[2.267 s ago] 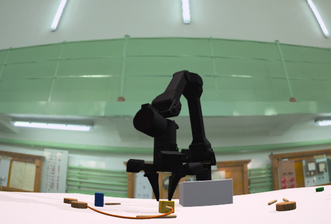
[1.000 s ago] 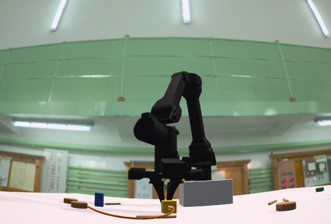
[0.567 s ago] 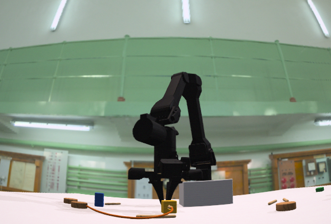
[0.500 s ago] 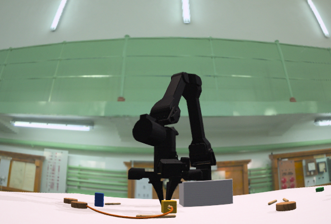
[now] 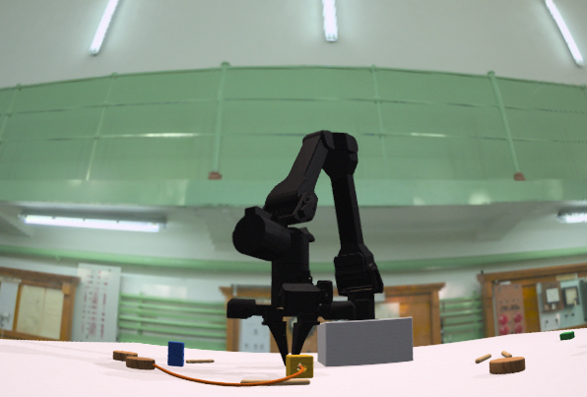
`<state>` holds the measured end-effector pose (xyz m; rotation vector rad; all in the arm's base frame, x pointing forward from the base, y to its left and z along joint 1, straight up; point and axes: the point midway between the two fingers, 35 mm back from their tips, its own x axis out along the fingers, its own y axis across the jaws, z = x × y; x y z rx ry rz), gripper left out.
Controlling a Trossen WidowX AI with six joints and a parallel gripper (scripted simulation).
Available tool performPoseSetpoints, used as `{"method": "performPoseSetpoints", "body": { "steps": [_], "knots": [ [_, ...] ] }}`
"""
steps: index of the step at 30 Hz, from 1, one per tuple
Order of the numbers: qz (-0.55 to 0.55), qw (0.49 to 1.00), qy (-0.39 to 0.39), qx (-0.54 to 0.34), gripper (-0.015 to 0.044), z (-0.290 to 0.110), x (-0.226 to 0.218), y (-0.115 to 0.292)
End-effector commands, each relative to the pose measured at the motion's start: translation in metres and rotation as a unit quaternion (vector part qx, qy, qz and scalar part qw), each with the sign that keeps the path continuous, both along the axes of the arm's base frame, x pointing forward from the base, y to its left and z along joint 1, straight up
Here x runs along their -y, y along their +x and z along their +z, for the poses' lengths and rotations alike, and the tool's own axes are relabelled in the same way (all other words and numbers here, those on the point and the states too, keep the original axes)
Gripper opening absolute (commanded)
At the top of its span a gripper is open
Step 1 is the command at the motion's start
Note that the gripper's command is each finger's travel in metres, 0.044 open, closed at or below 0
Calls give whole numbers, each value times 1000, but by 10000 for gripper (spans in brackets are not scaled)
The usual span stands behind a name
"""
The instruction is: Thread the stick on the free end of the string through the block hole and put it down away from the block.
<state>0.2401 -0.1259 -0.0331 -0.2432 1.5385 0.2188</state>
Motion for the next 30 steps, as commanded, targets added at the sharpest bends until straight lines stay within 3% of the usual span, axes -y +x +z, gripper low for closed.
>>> {"method": "performPoseSetpoints", "body": {
  "steps": [1,30],
  "knots": [
    [1,1000,0,1,0,0,1,-7],
    [-2,1000,0,0,0,-1,11,-41]
  ]
}}
